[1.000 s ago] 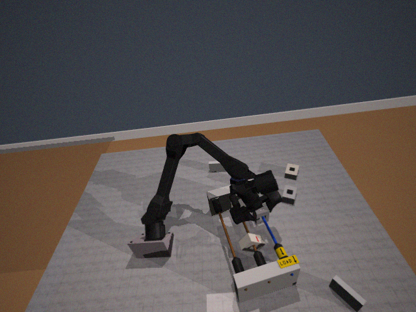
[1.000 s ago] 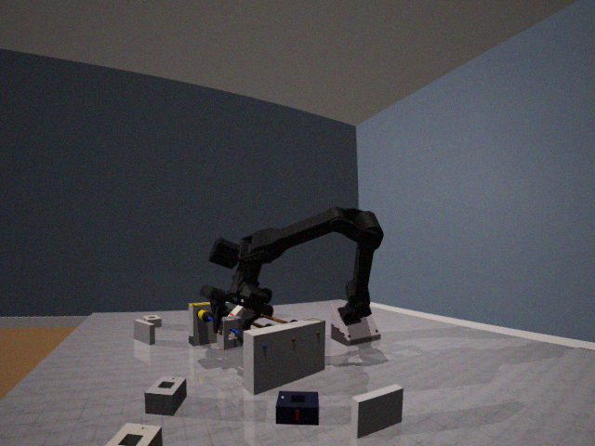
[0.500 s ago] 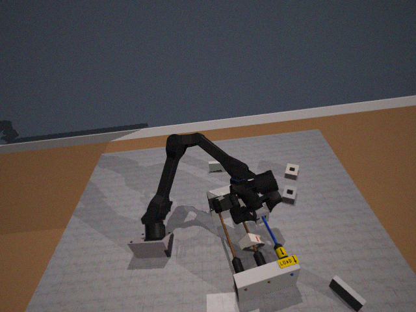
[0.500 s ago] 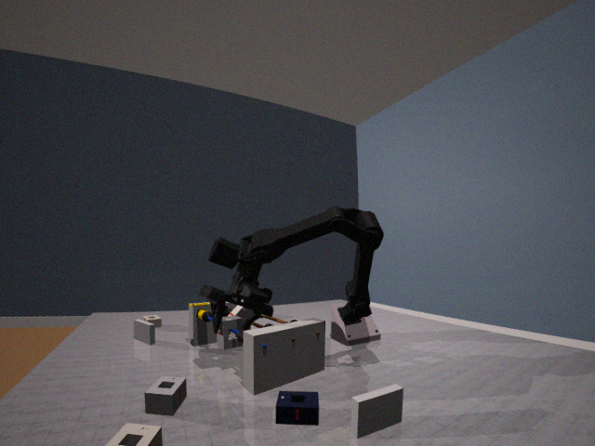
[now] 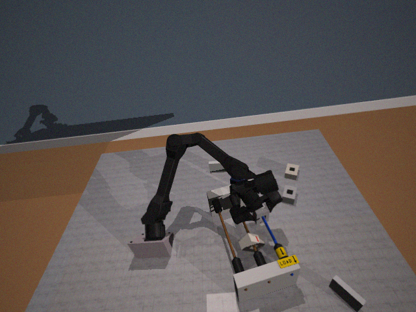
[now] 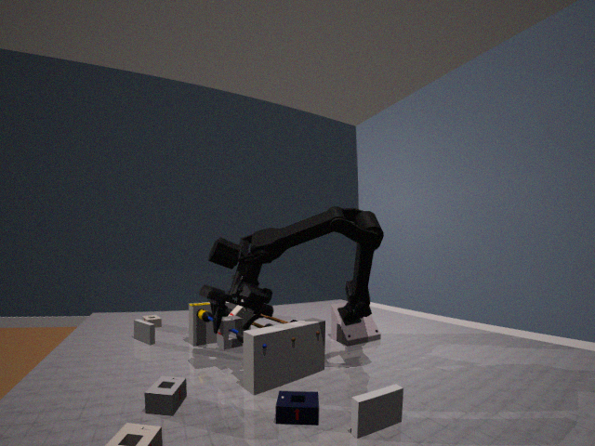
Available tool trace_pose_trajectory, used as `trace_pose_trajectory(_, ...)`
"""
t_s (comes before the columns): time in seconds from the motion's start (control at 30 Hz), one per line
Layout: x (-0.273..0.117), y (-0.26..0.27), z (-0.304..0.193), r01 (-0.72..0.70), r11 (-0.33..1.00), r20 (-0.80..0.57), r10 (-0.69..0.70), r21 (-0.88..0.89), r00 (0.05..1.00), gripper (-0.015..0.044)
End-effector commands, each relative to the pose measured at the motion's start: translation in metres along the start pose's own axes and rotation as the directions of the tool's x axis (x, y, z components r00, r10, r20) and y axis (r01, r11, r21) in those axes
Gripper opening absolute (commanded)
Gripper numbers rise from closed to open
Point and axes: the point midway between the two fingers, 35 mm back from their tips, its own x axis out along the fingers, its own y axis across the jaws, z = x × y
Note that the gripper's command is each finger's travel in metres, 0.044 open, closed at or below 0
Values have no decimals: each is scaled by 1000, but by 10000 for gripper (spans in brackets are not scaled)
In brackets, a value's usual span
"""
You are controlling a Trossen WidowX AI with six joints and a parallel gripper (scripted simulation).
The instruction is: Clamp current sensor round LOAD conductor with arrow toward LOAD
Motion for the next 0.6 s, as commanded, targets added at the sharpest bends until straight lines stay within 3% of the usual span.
trace_pose_trajectory(0.0,0,0,0,0,1000,0,0,0,1000,189)
trace_pose_trajectory(0.4,0,0,0,0,1000,0,0,0,1000,109)
trace_pose_trajectory(0.57,-2,-1,0,-35,999,1,35,1,999,0)
